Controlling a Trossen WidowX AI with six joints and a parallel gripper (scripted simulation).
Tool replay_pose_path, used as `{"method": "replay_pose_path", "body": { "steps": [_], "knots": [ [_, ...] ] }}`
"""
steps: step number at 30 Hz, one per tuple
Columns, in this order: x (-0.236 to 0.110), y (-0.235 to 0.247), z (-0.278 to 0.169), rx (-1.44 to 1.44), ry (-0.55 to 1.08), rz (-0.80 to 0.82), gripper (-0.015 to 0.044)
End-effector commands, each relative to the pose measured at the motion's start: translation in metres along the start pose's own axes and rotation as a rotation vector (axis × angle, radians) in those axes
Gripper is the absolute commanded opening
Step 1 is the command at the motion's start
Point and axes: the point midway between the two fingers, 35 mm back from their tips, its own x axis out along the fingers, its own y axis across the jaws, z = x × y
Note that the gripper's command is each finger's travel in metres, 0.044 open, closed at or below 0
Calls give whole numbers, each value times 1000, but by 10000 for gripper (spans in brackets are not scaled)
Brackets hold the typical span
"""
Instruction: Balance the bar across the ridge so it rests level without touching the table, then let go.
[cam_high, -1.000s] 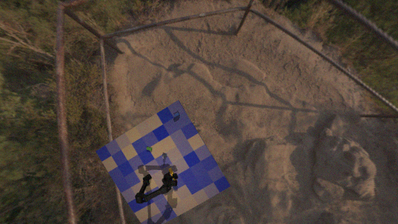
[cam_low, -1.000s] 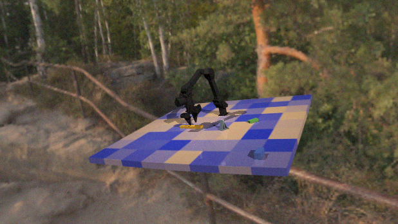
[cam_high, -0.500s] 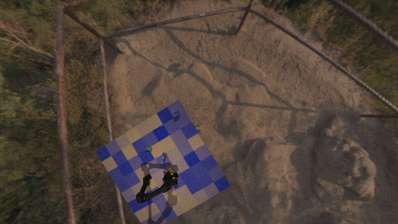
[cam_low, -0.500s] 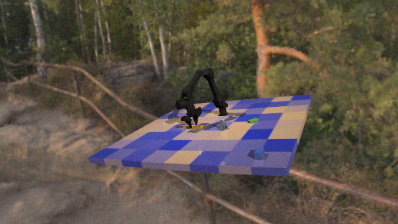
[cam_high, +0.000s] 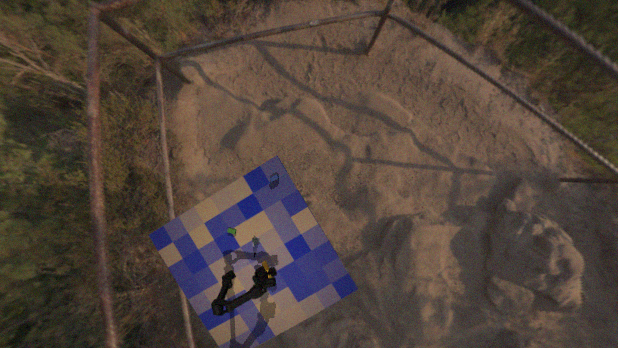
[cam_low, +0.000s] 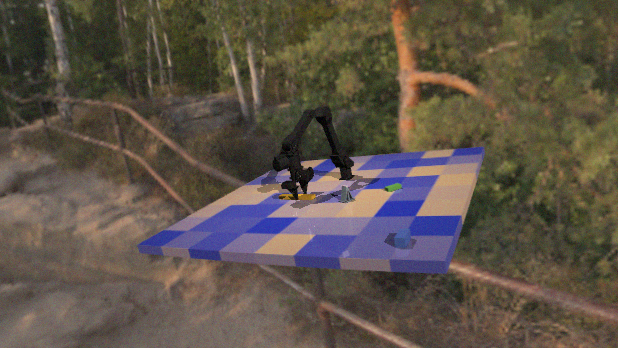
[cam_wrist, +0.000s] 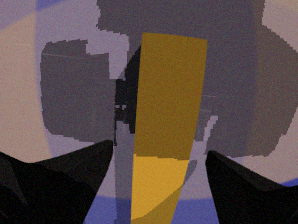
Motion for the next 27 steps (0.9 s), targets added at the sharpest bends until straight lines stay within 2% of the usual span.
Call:
{"method": "replay_pose_path", "body": {
  "steps": [1,6,13,16,27],
  "knots": [
    [0,0,0,0,0,0,263],
    [0,0,0,0,0,0,131],
    [0,0,0,0,0,0,85],
    [-4,-1,0,0,0,0,6],
    [-31,-5,-1,-1,-1,-1,0]
  ]
}}
